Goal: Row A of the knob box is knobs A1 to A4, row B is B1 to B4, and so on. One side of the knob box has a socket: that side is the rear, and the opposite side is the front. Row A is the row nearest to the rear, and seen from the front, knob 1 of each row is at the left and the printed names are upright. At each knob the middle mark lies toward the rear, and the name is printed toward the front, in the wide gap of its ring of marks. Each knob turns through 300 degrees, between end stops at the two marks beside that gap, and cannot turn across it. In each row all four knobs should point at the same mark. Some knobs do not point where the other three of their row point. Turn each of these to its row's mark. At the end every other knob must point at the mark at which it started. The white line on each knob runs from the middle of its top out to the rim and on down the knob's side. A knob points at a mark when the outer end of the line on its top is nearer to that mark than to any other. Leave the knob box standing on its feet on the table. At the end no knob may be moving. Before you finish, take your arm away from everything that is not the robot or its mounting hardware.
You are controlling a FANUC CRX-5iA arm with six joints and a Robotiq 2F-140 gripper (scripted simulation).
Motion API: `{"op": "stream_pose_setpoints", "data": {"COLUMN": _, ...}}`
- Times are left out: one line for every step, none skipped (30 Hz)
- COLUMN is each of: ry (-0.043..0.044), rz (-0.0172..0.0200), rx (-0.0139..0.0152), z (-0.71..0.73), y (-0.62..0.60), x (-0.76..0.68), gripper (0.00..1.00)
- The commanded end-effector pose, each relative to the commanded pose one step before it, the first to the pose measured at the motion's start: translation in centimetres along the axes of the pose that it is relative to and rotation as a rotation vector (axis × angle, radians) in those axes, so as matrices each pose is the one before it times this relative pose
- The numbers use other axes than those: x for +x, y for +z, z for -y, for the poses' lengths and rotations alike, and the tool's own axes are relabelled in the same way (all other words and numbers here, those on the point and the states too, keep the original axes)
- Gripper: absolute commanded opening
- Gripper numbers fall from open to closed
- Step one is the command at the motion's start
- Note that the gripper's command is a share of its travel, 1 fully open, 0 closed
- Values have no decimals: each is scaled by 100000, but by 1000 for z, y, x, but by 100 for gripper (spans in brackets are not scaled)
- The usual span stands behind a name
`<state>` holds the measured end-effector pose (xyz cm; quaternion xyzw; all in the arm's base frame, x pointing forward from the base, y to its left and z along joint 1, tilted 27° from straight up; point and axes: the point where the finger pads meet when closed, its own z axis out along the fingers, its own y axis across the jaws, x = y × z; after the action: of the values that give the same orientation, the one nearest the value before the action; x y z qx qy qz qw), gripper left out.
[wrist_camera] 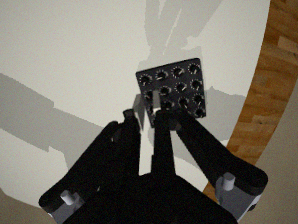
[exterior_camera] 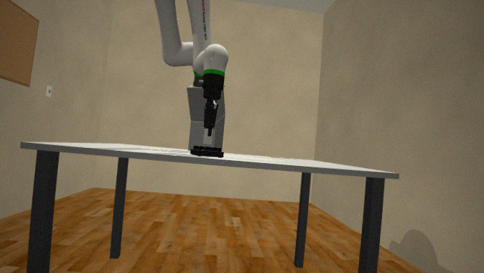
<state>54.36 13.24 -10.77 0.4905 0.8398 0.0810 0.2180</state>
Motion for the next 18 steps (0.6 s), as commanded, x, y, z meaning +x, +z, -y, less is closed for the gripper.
{"op": "stream_pose_setpoints", "data": {"ry": 28, "rz": -2, "rx": -266, "z": -8, "y": 251, "x": 2, "gripper": 12}}
{"op": "stream_pose_setpoints", "data": {"ry": 0, "rz": 0, "rx": 0, "z": 1, "y": 60, "x": 0, "gripper": 12}}
{"op": "stream_pose_setpoints", "data": {"ry": 0, "rz": 0, "rx": 0, "z": 1, "y": 52, "x": 0, "gripper": 12}}
{"op": "stream_pose_setpoints", "data": {"ry": 0, "rz": -1, "rx": 0, "z": 1, "y": 44, "x": 0, "gripper": 12}}
{"op": "stream_pose_setpoints", "data": {"ry": 0, "rz": -1, "rx": 0, "z": 1, "y": 36, "x": 0, "gripper": 12}}
{"op": "stream_pose_setpoints", "data": {"ry": 0, "rz": -1, "rx": 0, "z": 1, "y": 29, "x": 0, "gripper": 12}}
{"op": "stream_pose_setpoints", "data": {"ry": 0, "rz": -1, "rx": 0, "z": 1, "y": 22, "x": 0, "gripper": 12}}
{"op": "stream_pose_setpoints", "data": {"ry": 0, "rz": 0, "rx": 0, "z": 1, "y": 16, "x": 0, "gripper": 12}}
{"op": "stream_pose_setpoints", "data": {"ry": 0, "rz": 0, "rx": 0, "z": 1, "y": 10, "x": 0, "gripper": 12}}
{"op": "stream_pose_setpoints", "data": {"ry": 0, "rz": 0, "rx": 0, "z": 0, "y": 6, "x": 0, "gripper": 12}}
{"op": "stream_pose_setpoints", "data": {"ry": 0, "rz": 0, "rx": 0, "z": 0, "y": 0, "x": 0, "gripper": 12}}
{"op": "stream_pose_setpoints", "data": {"ry": 0, "rz": 0, "rx": 0, "z": 0, "y": 0, "x": 0, "gripper": 12}}
{"op": "stream_pose_setpoints", "data": {"ry": 0, "rz": 0, "rx": 0, "z": 0, "y": 3, "x": 0, "gripper": 12}}
{"op": "stream_pose_setpoints", "data": {"ry": 0, "rz": 0, "rx": 0, "z": 0, "y": 1, "x": 0, "gripper": 12}}
{"op": "stream_pose_setpoints", "data": {"ry": 0, "rz": 0, "rx": 0, "z": 0, "y": 0, "x": 0, "gripper": 12}}
{"op": "stream_pose_setpoints", "data": {"ry": 0, "rz": 0, "rx": 0, "z": 0, "y": 0, "x": 0, "gripper": 12}}
{"op": "stream_pose_setpoints", "data": {"ry": 0, "rz": 0, "rx": 0, "z": 0, "y": 0, "x": 0, "gripper": 12}}
{"op": "stream_pose_setpoints", "data": {"ry": 0, "rz": 0, "rx": 0, "z": 0, "y": 0, "x": 0, "gripper": 12}}
